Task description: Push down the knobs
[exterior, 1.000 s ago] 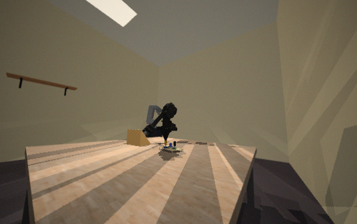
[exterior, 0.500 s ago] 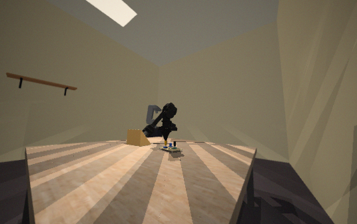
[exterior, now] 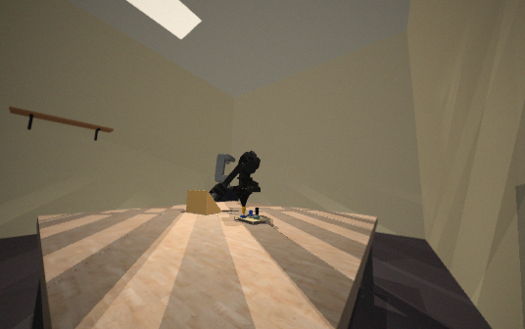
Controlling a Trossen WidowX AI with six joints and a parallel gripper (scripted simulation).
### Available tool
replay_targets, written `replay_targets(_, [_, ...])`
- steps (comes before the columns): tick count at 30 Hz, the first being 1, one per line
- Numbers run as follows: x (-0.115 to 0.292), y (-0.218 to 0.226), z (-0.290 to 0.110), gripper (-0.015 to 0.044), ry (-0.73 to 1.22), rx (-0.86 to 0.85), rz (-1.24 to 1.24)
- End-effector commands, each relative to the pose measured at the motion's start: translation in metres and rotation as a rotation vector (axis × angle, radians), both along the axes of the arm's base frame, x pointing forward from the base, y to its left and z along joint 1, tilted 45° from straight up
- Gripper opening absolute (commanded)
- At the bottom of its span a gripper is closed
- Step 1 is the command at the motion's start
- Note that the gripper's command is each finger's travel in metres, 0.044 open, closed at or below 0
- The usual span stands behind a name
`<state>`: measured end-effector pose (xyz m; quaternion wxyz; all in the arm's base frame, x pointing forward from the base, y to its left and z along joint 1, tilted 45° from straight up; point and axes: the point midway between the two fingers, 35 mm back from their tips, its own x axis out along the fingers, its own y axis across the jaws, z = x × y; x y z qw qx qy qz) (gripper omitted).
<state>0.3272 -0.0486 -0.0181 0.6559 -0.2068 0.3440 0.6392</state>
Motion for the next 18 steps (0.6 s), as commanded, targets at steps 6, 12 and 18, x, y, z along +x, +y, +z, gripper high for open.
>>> replay_targets(6, [0.0013, 0.0074, -0.0051, 0.0000, 0.002, 0.004, 0.012])
replay_targets(12, [0.0012, 0.0080, -0.0057, 0.0000, 0.002, 0.004, 0.012])
replay_targets(18, [0.0012, 0.0080, -0.0057, 0.0000, 0.002, 0.004, 0.012])
